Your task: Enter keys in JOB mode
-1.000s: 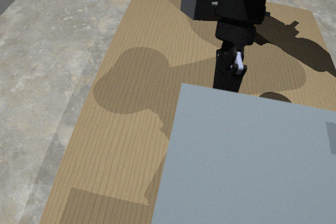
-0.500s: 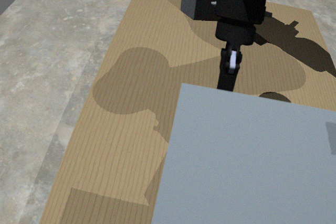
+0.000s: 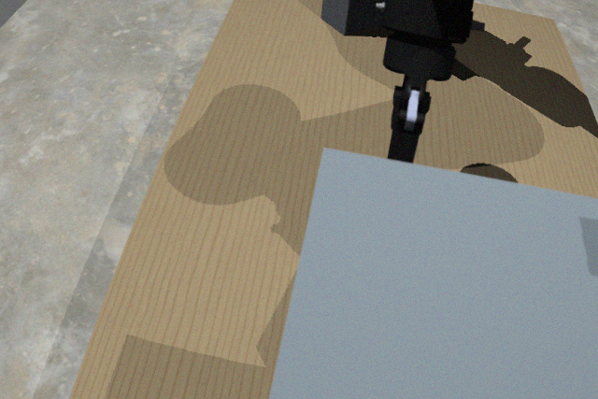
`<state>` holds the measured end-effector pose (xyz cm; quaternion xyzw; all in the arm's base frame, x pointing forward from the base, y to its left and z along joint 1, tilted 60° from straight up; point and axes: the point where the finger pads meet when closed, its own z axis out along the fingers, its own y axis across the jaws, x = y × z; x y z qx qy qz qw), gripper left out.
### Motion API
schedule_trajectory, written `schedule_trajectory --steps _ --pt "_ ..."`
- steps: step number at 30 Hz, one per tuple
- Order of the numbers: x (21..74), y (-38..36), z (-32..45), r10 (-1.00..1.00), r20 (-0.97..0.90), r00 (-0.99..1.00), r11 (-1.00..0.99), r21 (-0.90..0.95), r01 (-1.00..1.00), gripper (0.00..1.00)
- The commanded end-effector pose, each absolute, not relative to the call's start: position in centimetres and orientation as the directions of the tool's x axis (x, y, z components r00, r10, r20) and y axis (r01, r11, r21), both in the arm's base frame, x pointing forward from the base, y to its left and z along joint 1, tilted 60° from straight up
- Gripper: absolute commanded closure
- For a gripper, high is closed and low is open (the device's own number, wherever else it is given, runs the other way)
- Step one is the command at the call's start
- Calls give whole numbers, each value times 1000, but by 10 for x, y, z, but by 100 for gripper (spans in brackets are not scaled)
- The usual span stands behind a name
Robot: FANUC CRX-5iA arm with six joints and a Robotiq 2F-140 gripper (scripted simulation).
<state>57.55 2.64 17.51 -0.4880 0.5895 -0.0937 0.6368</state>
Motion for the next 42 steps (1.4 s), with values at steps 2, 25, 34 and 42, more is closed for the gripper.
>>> schedule_trajectory --steps 2,25,34,42 --pt "575 26 175 -692 -663 285 510 -729 -457 100" --pt "575 26 175 -692 -663 285 510 -729 -457 100" --pt "575 26 175 -692 -663 285 510 -729 -457 67" --pt "575 26 175 -692 -663 285 510 -729 -457 67"
